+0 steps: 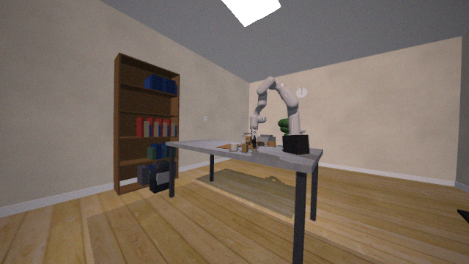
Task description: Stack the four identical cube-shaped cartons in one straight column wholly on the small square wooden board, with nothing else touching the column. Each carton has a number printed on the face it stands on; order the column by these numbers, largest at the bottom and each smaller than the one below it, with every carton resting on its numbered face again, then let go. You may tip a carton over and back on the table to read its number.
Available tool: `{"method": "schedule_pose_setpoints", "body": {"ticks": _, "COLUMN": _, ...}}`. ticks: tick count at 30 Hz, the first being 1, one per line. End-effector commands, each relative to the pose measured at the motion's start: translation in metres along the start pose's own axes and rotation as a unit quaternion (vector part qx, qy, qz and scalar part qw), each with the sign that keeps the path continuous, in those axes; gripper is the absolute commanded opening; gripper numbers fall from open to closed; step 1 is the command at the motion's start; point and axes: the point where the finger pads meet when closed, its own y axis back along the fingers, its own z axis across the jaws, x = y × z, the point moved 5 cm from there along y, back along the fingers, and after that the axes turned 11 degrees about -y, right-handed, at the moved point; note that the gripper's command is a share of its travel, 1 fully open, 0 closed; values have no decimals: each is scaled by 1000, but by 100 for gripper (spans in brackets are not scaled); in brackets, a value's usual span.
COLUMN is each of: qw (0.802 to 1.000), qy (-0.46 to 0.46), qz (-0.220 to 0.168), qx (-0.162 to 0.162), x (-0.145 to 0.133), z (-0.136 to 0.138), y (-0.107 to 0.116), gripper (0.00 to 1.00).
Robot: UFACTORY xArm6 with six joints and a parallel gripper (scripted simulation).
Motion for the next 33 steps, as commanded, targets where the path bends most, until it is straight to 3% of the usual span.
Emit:
{"method": "schedule_pose_setpoints", "body": {"ticks": 1, "qw": 1000, "qy": 0, "qz": 2, "qx": 0, "x": 1, "z": 0, "y": -1, "gripper": 100}}
{"method": "schedule_pose_setpoints", "body": {"ticks": 29, "qw": 1000, "qy": 0, "qz": 2, "qx": 0, "x": 1, "z": 0, "y": -2, "gripper": 100}}
{"method": "schedule_pose_setpoints", "body": {"ticks": 30, "qw": 1000, "qy": 0, "qz": 2, "qx": 0, "x": 1, "z": 0, "y": -2, "gripper": 0}}
{"method": "schedule_pose_setpoints", "body": {"ticks": 33, "qw": 1000, "qy": 0, "qz": 2, "qx": 0, "x": 1, "z": 0, "y": -2, "gripper": 0}}
